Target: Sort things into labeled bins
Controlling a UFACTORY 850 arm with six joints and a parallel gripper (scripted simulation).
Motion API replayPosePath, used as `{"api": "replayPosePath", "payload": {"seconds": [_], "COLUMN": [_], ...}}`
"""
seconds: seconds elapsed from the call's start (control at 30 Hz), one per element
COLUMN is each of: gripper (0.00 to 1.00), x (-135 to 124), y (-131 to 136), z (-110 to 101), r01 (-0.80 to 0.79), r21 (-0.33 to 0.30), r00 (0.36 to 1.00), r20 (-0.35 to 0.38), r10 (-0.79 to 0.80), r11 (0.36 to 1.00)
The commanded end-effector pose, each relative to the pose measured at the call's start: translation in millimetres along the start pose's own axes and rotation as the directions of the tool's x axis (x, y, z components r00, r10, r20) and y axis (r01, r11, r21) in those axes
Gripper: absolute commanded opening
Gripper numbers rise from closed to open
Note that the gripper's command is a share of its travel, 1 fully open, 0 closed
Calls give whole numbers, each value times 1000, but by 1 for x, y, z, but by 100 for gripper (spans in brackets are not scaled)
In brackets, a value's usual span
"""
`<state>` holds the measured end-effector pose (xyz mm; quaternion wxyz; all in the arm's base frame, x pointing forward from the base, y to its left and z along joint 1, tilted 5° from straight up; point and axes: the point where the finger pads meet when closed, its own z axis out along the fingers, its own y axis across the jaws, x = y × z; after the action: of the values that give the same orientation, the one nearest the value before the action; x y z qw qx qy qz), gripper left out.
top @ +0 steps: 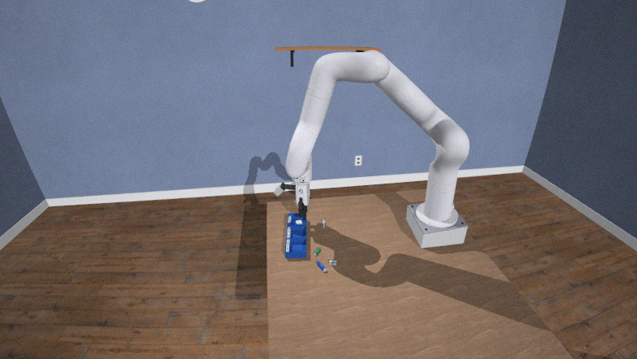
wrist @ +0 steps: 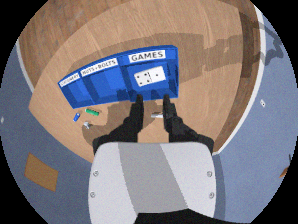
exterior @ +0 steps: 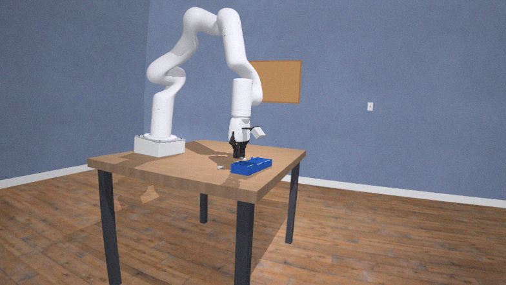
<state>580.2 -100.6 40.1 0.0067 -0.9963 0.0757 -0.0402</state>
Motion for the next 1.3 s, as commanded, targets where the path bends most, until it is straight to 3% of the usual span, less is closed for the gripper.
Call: {"api": "replayPosePath", "payload": {"seconds": [0.0,0.2,0.27,0.3,0.5,0.77,0.83,0.87,1.27], "gripper": [29,29,29,29,29,29,29,29,29], "x": [-36,-85,-85,-89,-89,-89,-89,-89,-89], "y": [5,11,11,12,12,12,12,12,12], "z": [-6,-12,-12,-13,-13,-13,-13,-13,-13], "r01": [-156,-343,-343,-430,-586,-777,-777,-834,-978], "r21": [-4,1,1,1,6,17,17,20,22], "r00": [988,939,939,903,810,629,629,552,209], "r20": [-6,1,1,1,2,4,4,5,7], "r10": [156,343,343,430,586,777,777,834,978], "r11": [988,939,939,903,810,629,629,552,209]}}
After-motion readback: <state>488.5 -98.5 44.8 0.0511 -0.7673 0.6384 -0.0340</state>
